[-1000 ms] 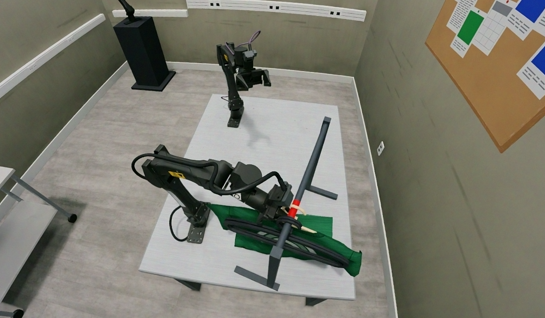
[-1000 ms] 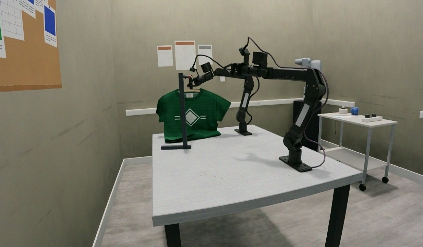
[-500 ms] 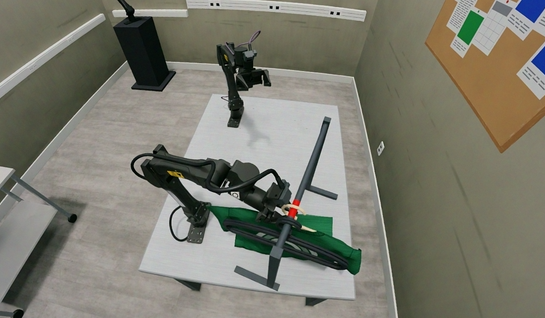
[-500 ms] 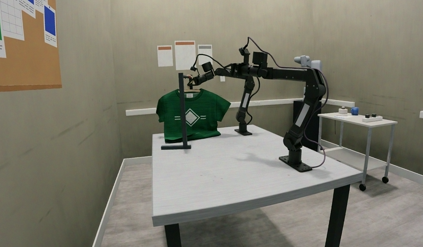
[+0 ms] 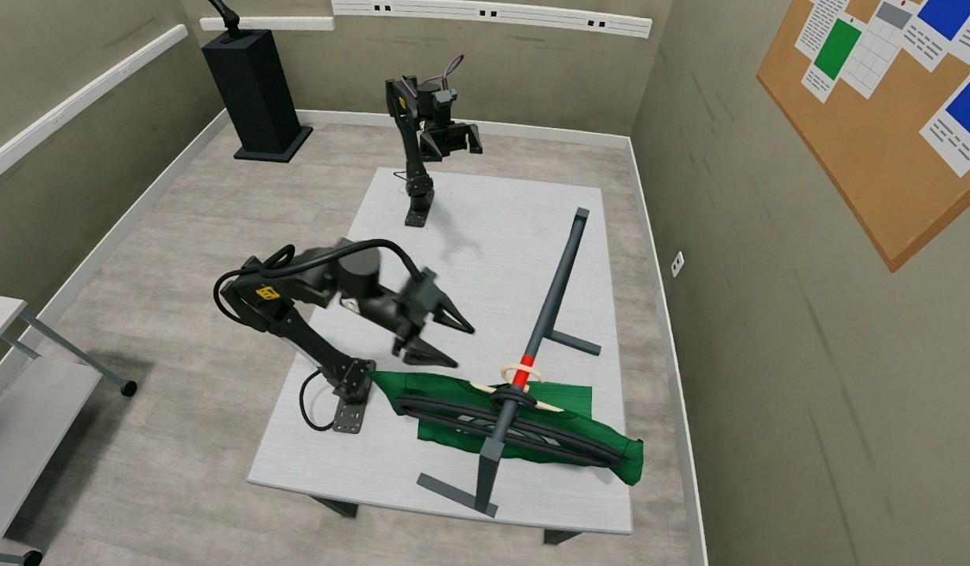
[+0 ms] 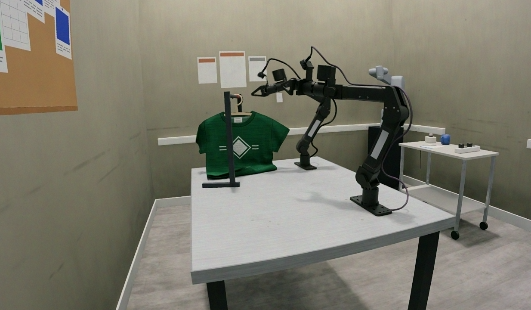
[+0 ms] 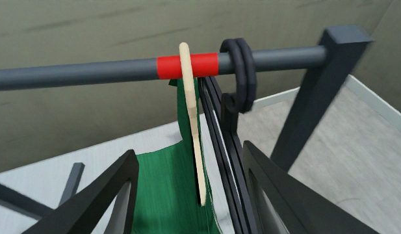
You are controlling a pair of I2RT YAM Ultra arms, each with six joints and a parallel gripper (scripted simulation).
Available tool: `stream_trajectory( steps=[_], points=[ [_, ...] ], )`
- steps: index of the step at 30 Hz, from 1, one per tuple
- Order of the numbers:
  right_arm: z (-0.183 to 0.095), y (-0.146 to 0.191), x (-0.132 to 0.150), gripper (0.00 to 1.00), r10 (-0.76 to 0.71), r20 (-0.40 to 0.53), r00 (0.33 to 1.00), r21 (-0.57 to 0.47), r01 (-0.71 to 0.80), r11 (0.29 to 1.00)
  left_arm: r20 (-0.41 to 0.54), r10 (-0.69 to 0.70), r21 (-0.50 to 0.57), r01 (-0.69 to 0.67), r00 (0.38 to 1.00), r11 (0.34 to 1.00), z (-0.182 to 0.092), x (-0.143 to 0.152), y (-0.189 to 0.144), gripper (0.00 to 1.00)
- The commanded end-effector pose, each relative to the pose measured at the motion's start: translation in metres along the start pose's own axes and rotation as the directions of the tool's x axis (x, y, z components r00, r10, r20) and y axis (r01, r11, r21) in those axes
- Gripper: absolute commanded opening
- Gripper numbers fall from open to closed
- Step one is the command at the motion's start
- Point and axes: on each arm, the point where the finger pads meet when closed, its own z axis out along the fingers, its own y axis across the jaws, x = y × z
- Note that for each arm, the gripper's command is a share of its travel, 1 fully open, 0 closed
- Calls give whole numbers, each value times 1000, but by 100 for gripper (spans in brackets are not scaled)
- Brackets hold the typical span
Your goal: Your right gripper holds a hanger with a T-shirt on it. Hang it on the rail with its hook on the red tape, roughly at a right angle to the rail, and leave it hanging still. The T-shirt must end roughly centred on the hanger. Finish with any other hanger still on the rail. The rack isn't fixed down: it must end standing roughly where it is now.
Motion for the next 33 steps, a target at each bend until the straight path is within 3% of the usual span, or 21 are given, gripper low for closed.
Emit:
stream_trajectory(
  steps=[1,8,33],
  points=[
    [-29,0,0,65,5,-31,999,7,-5,1000,45,1,8,-1,999,1000,0,-20,-3,100],
    [-88,-1,1,65,2,-64,998,10,-1,1000,45,1,8,-1,999,1000,0,-20,-3,100],
    [-88,-2,-1,65,2,-57,998,13,-1,1000,45,1,8,-1,999,1000,0,-20,-3,100]
  ],
)
